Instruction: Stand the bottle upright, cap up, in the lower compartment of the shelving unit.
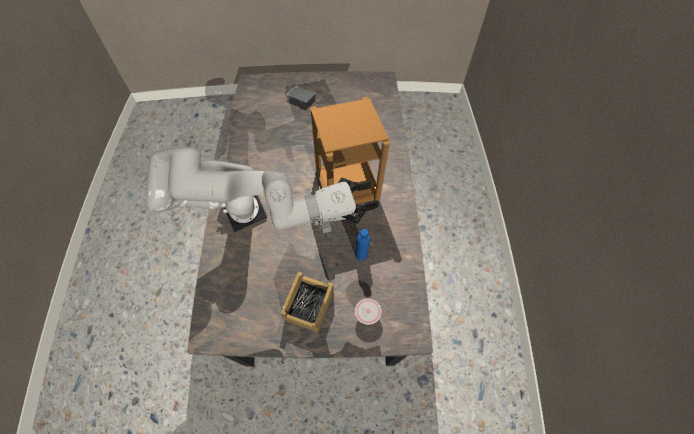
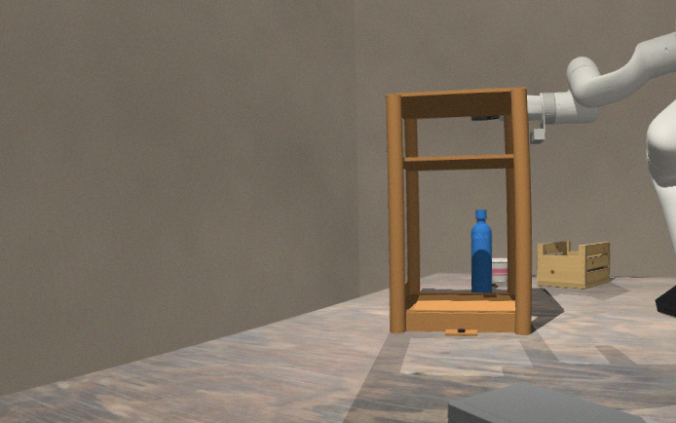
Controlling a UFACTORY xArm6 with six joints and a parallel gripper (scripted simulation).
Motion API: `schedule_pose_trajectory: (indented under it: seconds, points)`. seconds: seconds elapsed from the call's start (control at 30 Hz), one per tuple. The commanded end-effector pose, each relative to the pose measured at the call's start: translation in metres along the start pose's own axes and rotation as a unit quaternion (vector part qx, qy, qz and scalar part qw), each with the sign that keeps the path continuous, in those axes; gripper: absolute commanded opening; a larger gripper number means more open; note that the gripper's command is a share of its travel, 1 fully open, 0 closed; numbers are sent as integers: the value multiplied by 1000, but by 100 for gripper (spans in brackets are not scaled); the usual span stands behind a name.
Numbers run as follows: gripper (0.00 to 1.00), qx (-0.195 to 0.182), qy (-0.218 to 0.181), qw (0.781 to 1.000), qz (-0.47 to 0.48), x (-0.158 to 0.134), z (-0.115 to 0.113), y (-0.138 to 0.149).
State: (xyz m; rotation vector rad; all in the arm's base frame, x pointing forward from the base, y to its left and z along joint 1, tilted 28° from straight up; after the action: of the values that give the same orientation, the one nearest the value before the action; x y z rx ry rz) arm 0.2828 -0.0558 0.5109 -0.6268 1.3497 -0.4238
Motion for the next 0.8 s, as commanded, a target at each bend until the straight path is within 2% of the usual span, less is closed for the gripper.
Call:
schedule_pose_trajectory:
  seconds: [0.0, 0.77]
  points:
    - [71, 1, -2, 1000, -1, 1, 0, 0]
    - [71, 1, -2, 1000, -1, 30, 0, 7]
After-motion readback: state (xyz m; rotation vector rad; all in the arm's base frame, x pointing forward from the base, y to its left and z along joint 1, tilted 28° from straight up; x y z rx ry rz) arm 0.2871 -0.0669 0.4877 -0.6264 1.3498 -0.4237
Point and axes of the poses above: the point where the finger pads meet when closed, its own z axis out along the fingers, its own y axis across the jaws, x = y × z, the point moved 10 cm from there along -z, back along the fingers, and after that the axes turned 13 degrees about -z, right-handed, at the moved point
